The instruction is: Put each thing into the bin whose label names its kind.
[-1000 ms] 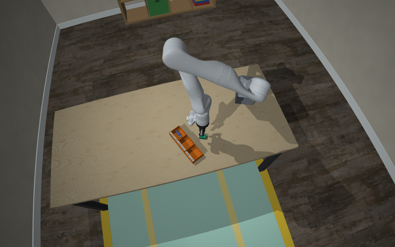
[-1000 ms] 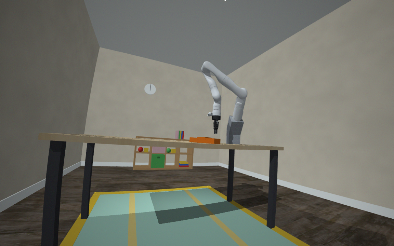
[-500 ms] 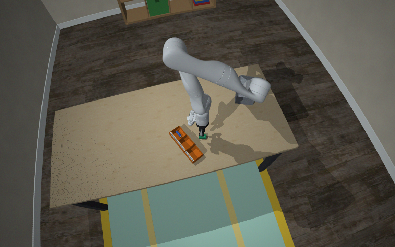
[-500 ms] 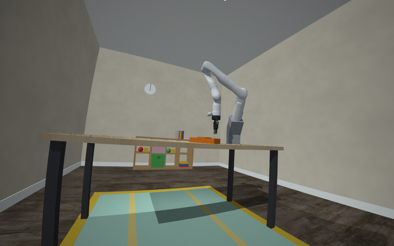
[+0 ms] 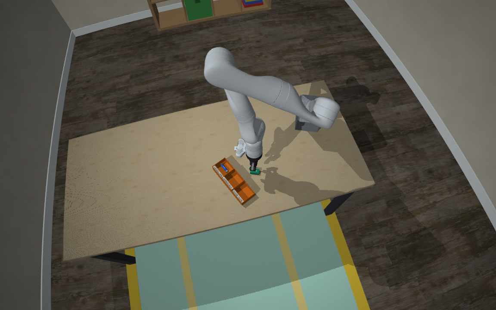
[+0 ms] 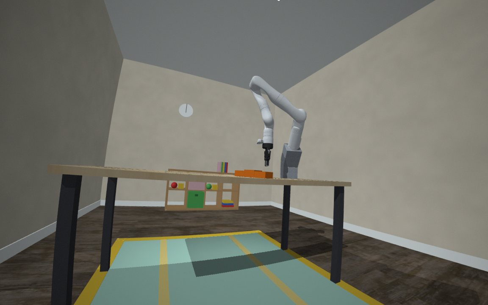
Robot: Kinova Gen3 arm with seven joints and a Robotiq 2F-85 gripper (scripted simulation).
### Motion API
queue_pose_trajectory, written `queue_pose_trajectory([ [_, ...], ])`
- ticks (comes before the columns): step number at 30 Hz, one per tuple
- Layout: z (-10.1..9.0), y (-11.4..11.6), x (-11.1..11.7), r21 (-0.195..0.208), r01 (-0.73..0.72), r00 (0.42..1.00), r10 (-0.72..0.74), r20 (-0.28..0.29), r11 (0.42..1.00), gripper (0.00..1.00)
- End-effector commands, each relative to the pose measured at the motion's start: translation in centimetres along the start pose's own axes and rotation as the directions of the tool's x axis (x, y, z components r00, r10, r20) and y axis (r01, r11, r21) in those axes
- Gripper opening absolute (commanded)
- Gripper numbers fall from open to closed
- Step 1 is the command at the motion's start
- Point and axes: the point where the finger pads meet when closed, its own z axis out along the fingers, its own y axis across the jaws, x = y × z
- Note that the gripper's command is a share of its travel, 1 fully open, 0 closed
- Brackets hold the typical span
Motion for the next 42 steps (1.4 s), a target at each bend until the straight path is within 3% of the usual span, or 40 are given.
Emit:
queue_pose_trajectory([
  [1,0.0,0.0,0.0,0.000,0.000,1.000,0.000,-0.001,1.000,0.42],
  [19,6.4,-0.2,-0.7,0.000,0.000,1.000,0.000,-0.001,1.000,0.42],
  [42,6.6,0.0,0.0,0.000,0.000,1.000,0.000,-0.001,1.000,0.42],
])
